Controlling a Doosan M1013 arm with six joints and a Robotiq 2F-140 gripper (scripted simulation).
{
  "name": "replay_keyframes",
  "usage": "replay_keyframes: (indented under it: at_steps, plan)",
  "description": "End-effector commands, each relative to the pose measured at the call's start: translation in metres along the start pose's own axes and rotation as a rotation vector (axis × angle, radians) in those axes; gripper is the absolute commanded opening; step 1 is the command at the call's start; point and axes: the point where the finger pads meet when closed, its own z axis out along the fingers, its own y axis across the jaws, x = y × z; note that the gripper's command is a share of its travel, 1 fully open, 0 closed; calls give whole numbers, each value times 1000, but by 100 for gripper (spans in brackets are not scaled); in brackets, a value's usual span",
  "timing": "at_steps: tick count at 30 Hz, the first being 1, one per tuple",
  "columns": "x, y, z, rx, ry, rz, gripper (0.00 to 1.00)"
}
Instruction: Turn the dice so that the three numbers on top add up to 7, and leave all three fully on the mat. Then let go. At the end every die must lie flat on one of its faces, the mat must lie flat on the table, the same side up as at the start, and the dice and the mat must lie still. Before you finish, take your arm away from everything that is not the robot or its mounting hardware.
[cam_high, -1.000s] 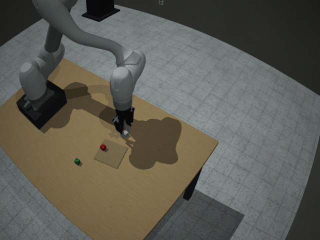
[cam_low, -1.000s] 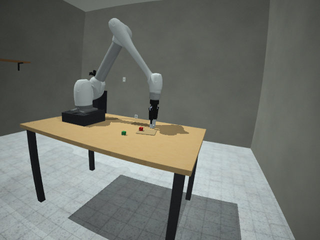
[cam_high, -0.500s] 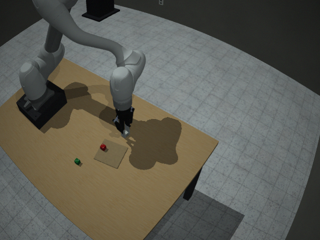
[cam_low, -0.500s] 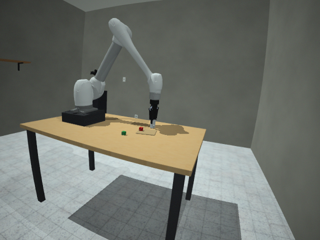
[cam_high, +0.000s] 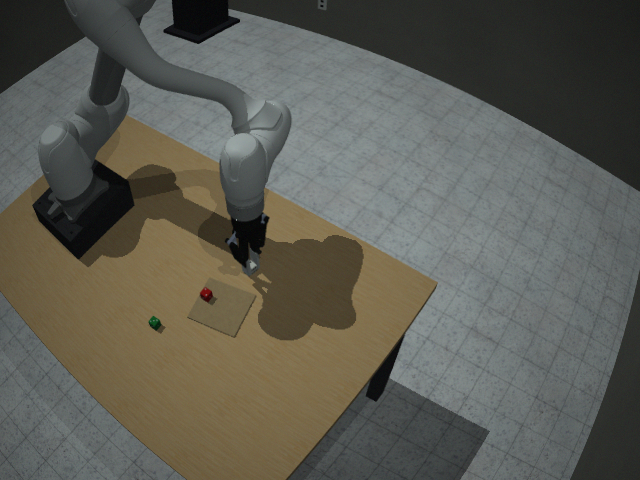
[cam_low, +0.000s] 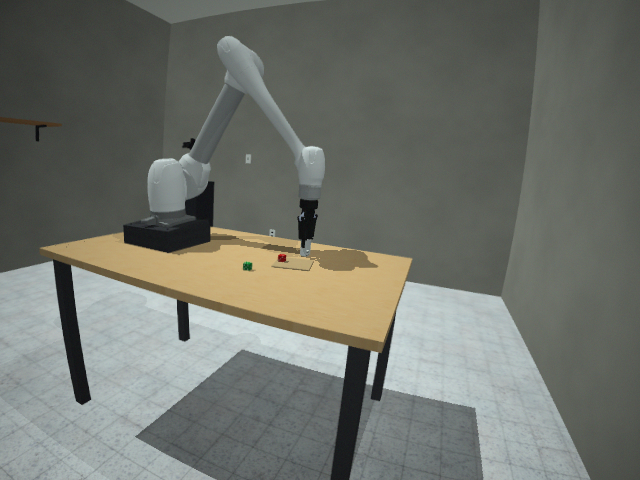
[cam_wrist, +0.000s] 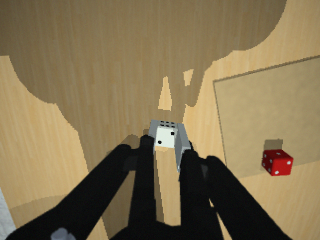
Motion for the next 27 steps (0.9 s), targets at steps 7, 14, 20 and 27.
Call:
replay_keyframes:
  at_steps: [7,14,20,27]
  plan:
    - [0,1,4,0,2,1,13]
    - [0,1,4,0,2,1,13]
    - [0,1,-11,0,2,1,13]
    - [0,1,-60,0,2,1,13]
